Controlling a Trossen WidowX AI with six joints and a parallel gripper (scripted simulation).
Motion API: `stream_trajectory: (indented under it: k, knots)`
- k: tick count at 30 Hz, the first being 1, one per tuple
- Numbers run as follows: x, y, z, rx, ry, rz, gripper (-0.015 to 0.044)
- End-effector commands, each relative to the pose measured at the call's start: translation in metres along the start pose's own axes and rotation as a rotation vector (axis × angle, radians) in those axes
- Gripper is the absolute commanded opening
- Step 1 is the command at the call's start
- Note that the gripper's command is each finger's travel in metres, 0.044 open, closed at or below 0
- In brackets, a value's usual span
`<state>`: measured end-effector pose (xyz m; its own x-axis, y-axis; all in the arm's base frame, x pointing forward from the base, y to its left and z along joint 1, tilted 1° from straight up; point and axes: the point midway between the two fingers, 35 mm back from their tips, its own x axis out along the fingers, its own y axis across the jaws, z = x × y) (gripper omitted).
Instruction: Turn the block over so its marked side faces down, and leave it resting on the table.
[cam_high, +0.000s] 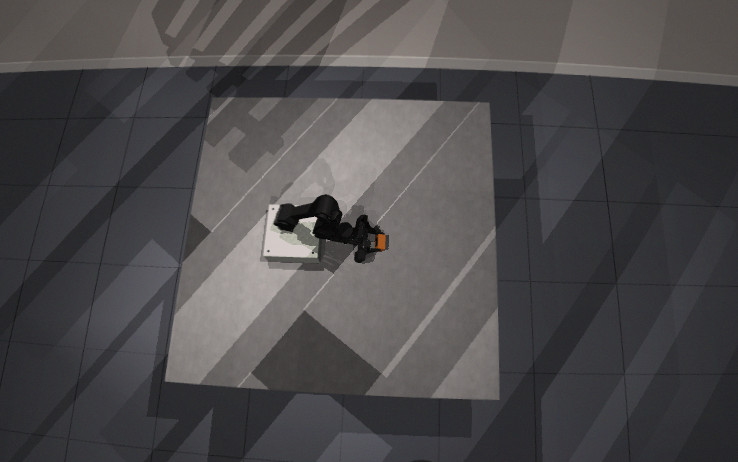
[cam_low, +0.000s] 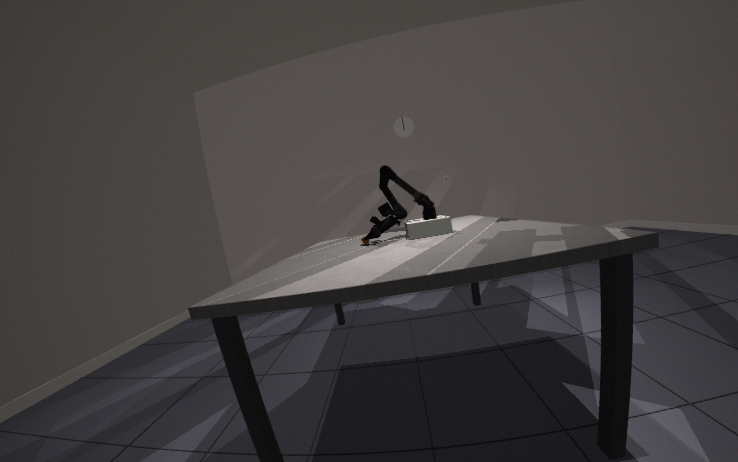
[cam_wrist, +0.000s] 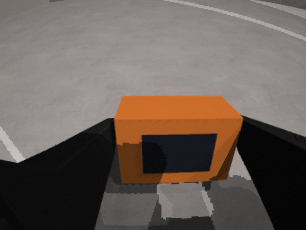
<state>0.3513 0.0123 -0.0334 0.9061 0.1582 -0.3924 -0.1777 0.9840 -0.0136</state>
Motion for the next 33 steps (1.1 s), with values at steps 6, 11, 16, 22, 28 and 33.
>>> stream_trajectory:
  k: [6, 11, 16, 22, 28, 33]
  knots:
    - [-0.0006, 0.0007, -0.0003, 0.006, 0.0, 0.004, 0.044]
    - [-0.0006, 0.0007, -0.0003, 0.006, 0.0, 0.004, 0.044]
    - [-0.0006, 0.0007, -0.0003, 0.006, 0.0, 0.004, 0.044]
    - [-0.0006, 0.0007, -0.0003, 0.006, 0.0, 0.004, 0.044]
    - [-0.0006, 0.0007, -0.0003, 0.006, 0.0, 0.004, 0.044]
    - [-0.0006, 0.0007, -0.0003, 0.006, 0.0, 0.004, 0.044]
